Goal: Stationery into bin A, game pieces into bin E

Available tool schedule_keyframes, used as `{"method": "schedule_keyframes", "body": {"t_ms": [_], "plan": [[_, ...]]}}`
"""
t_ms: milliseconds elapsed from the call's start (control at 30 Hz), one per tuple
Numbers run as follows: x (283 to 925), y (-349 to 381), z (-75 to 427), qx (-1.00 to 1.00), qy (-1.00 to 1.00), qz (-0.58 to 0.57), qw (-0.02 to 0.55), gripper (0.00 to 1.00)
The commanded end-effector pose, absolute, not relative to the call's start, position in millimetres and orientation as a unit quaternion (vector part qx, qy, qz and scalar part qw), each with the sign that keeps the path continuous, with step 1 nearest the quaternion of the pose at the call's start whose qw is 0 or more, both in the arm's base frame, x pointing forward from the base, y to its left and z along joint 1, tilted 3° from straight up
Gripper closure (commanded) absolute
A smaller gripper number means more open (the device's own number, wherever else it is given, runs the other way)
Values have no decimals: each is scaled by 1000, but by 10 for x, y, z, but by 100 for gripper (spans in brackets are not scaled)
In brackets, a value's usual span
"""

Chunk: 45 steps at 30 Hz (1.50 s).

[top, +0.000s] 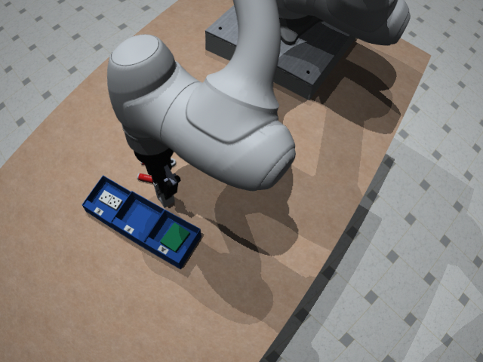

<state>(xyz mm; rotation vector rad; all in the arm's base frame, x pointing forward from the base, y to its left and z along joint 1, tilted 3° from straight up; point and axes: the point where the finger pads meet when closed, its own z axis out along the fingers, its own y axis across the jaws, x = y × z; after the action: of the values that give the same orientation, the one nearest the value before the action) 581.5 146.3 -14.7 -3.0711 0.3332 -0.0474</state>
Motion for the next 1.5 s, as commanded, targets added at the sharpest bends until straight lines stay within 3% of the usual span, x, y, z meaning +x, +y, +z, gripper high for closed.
{"method": "schedule_keyframes", "body": {"t_ms": [0,800,1467], "plan": [[5815,1464,-147,-994,108,-15,26,94],[5793,1434,452,-994,108,-15,26,94],[5892,1585,458,-987,157,-14,27,94]]}}
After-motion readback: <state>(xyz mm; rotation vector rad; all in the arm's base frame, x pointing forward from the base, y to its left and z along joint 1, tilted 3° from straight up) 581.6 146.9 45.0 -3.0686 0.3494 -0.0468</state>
